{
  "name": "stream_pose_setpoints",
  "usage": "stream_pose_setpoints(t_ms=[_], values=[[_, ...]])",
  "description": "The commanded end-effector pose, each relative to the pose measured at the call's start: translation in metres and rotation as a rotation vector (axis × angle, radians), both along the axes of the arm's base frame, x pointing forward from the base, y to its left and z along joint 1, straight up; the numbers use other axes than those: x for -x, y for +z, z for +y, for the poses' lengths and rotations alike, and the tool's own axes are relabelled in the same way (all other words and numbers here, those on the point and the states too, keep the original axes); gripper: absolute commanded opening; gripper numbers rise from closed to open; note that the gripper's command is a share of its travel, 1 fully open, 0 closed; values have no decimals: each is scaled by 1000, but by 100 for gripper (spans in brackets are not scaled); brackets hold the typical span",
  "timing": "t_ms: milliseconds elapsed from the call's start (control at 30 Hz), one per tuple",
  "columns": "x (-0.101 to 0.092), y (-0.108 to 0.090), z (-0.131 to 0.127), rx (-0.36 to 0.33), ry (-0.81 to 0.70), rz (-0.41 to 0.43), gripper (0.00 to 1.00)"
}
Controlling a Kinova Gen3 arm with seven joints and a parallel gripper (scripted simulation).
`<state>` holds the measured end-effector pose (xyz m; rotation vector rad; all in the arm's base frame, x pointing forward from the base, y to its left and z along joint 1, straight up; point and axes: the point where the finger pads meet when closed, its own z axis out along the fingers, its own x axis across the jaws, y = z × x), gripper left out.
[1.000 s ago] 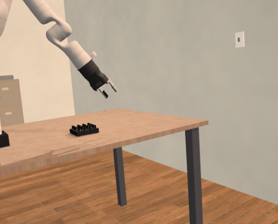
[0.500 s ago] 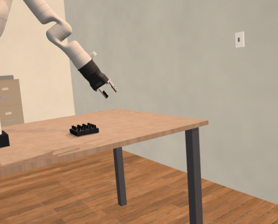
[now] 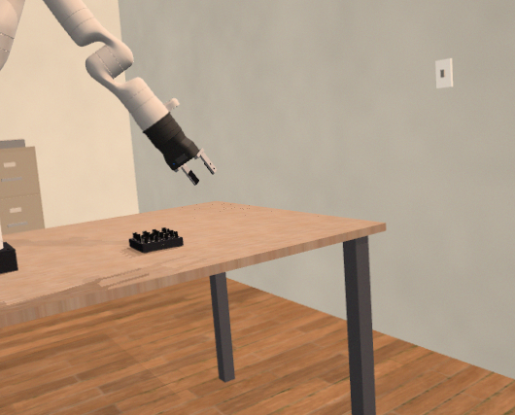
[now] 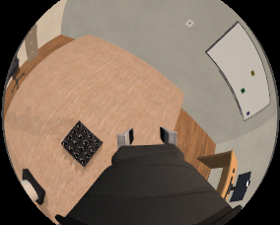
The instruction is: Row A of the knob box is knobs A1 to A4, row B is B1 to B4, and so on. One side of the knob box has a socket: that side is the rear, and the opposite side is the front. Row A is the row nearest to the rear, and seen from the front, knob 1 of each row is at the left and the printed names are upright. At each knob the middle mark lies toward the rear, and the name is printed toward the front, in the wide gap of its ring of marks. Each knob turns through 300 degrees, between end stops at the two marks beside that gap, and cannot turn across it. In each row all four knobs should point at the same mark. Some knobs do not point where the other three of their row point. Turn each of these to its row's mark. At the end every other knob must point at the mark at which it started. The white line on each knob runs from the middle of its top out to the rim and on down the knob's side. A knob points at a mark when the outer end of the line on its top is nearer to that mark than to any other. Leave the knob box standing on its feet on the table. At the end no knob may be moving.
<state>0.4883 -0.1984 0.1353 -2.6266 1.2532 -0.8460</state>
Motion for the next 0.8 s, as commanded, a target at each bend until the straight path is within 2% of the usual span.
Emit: stream_pose_setpoints(t_ms=[0,667,700,767], values=[[-2,0,4,-1,9,5,100],[-2,0,4,-1,9,5,100],[2,-7,7,-26,-32,27,100],[2,-7,7,-26,-32,27,100]])
